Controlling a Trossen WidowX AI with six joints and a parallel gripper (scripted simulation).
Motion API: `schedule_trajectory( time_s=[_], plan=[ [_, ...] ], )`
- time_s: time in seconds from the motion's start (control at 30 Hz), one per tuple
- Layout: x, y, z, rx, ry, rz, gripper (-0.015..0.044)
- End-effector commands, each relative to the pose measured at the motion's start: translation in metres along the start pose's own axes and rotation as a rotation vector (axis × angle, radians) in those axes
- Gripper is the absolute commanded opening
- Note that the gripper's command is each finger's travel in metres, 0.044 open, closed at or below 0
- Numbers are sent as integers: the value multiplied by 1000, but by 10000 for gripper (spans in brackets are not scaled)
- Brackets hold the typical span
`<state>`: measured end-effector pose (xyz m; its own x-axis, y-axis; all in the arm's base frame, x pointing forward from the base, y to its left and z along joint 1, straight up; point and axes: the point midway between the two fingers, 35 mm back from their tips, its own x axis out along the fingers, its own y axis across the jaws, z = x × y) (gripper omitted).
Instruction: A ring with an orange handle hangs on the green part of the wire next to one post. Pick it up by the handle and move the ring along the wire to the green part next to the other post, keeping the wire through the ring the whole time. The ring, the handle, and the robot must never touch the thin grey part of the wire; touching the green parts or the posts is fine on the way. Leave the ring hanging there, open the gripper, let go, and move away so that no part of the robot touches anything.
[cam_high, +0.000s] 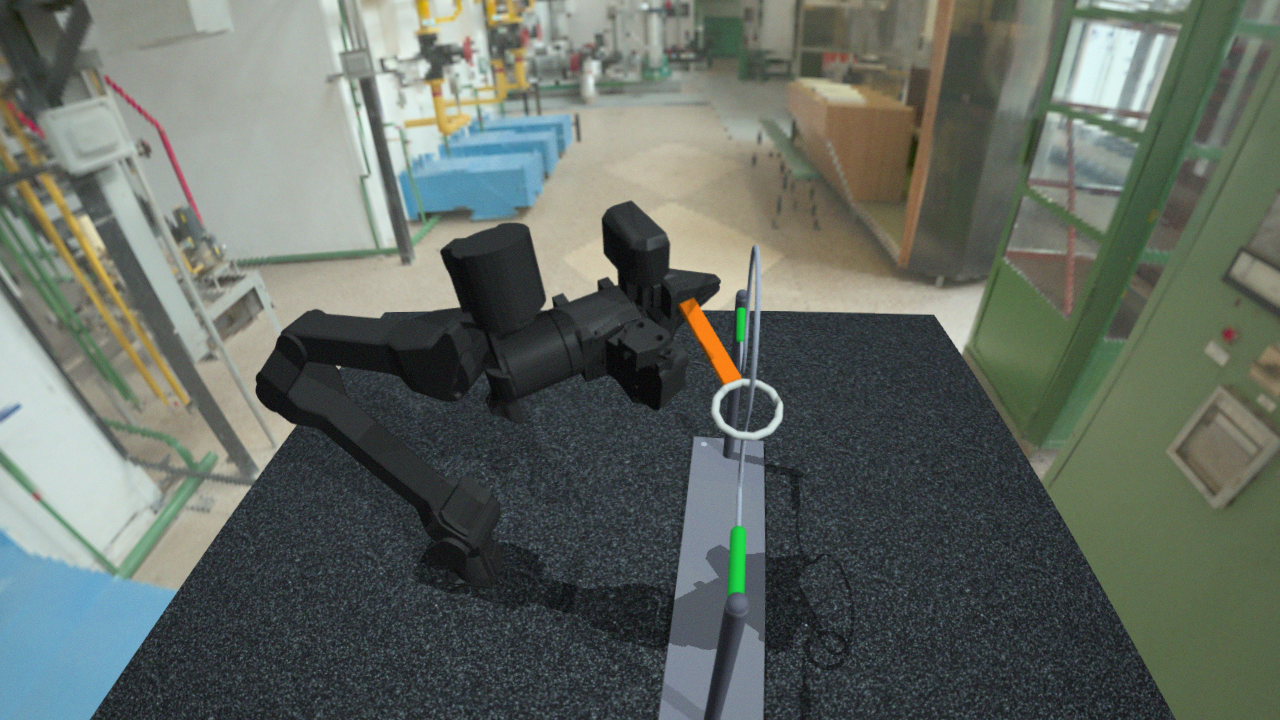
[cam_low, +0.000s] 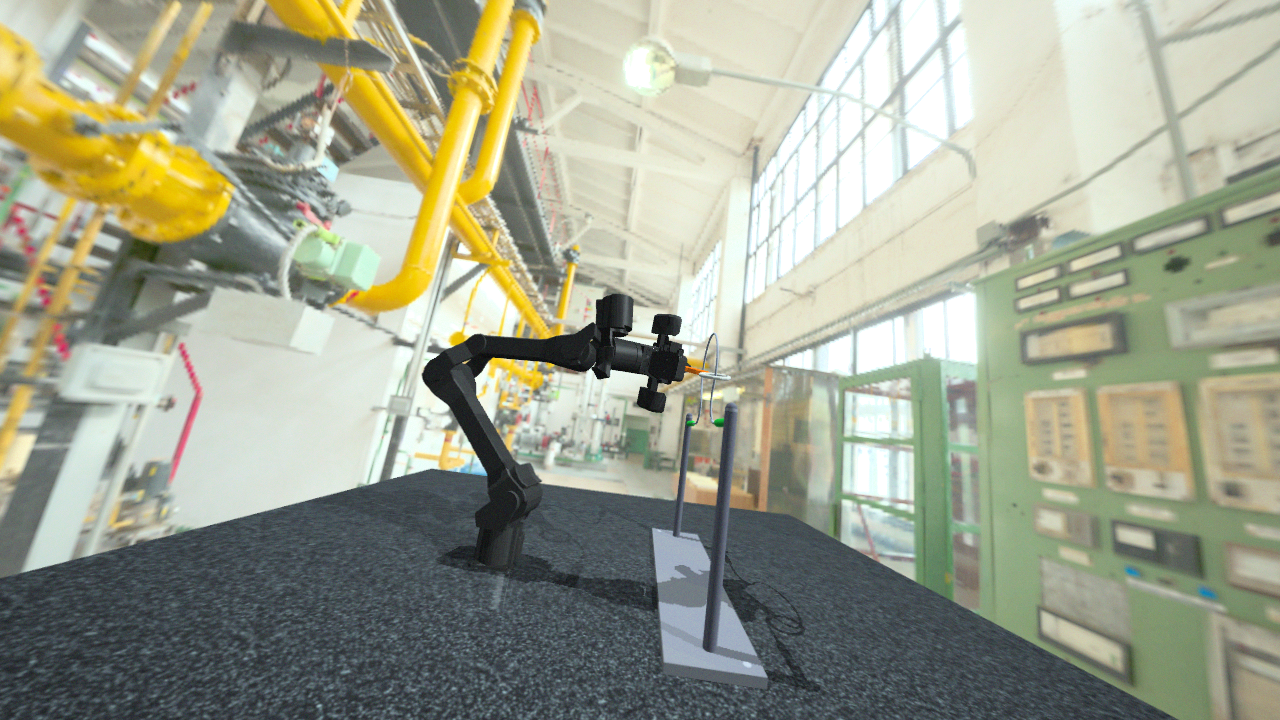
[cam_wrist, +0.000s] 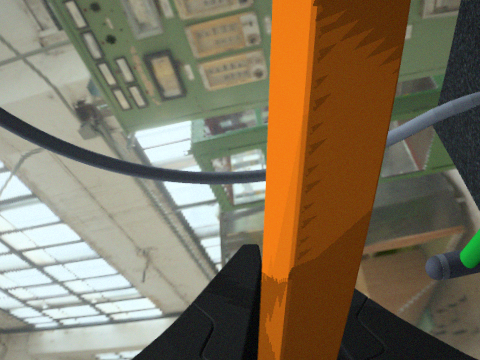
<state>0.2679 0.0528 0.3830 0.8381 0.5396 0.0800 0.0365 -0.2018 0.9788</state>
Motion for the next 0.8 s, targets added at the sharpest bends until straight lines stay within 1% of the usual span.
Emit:
schedule_trajectory(
  time_s=[0.0,0.77],
  plan=[
    [5,1,2,-37,-39,-31,-150],
    [5,-13,4,-285,-68,-241,-150]
  ],
)
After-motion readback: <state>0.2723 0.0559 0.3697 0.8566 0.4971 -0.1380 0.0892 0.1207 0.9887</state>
